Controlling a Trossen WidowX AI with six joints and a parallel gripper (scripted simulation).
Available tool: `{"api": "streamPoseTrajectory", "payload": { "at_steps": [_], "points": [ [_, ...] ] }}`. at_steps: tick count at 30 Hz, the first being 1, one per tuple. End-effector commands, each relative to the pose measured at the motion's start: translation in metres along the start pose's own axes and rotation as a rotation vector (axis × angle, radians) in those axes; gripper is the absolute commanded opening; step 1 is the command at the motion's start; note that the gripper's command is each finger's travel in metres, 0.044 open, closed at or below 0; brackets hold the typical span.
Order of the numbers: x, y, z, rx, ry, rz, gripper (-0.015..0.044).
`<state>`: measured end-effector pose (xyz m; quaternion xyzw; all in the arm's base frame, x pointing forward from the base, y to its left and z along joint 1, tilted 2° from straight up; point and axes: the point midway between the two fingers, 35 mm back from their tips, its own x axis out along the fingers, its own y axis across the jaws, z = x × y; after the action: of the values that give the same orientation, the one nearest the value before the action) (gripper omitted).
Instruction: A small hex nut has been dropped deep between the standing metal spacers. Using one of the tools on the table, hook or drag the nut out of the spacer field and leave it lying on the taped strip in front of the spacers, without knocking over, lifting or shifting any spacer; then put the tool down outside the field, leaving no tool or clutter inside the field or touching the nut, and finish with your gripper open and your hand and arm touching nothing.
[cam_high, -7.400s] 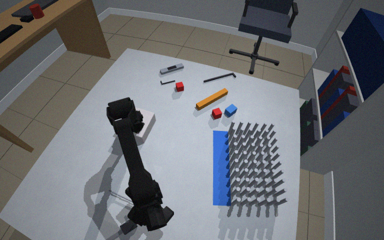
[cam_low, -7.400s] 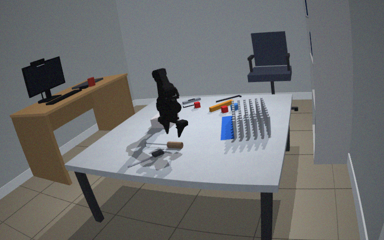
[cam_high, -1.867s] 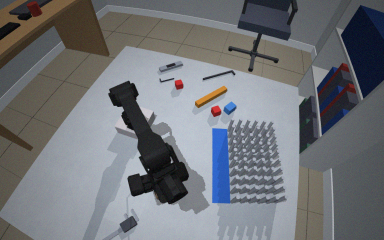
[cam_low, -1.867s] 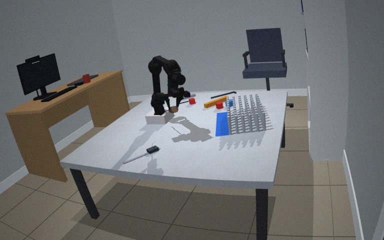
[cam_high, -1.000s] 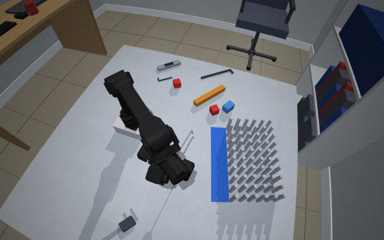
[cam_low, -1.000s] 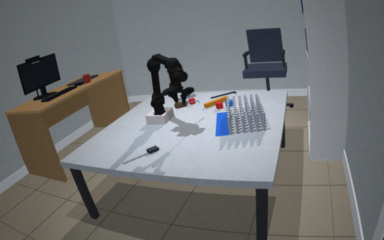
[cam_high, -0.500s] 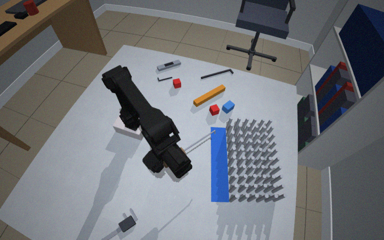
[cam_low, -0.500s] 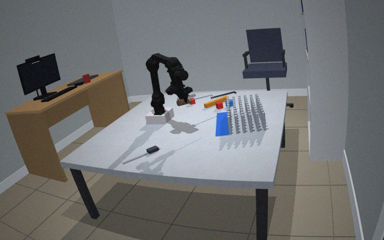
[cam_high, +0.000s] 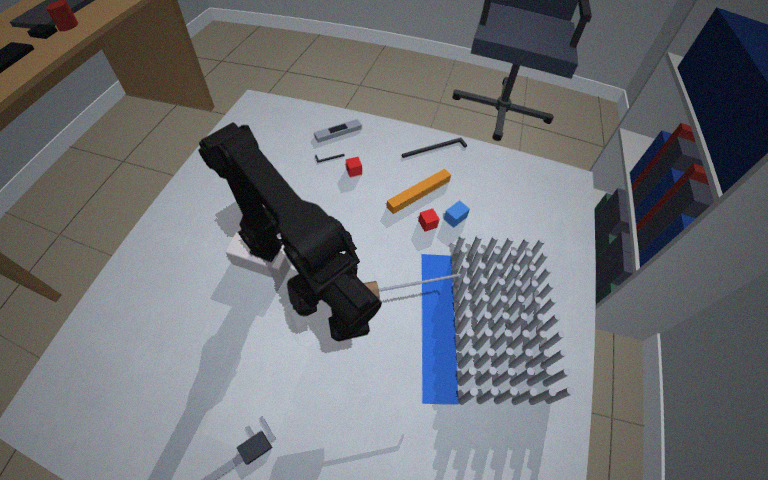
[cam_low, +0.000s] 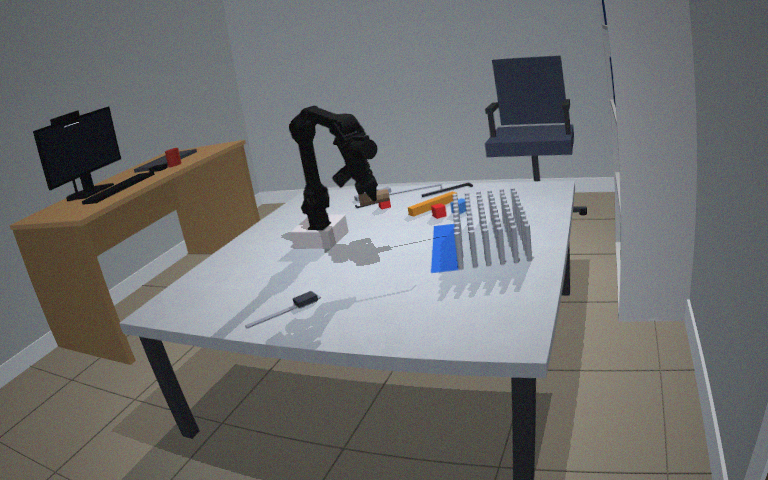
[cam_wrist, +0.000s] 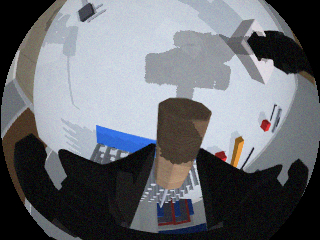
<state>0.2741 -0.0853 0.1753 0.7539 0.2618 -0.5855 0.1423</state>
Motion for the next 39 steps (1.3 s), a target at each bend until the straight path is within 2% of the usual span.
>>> {"api": "streamPoseTrajectory", "payload": {
  "at_steps": [1,7,15,39],
  "points": [
    [0.003,-0.009,-0.003,0.107,0.026,-0.024,0.0],
    [0.005,-0.022,-0.008,0.275,0.056,-0.061,0.0],
    [0.014,-0.018,-0.007,0.281,0.057,-0.062,0.0],
    [0.149,0.002,0.031,0.277,0.058,-0.062,0.0]
  ]
}}
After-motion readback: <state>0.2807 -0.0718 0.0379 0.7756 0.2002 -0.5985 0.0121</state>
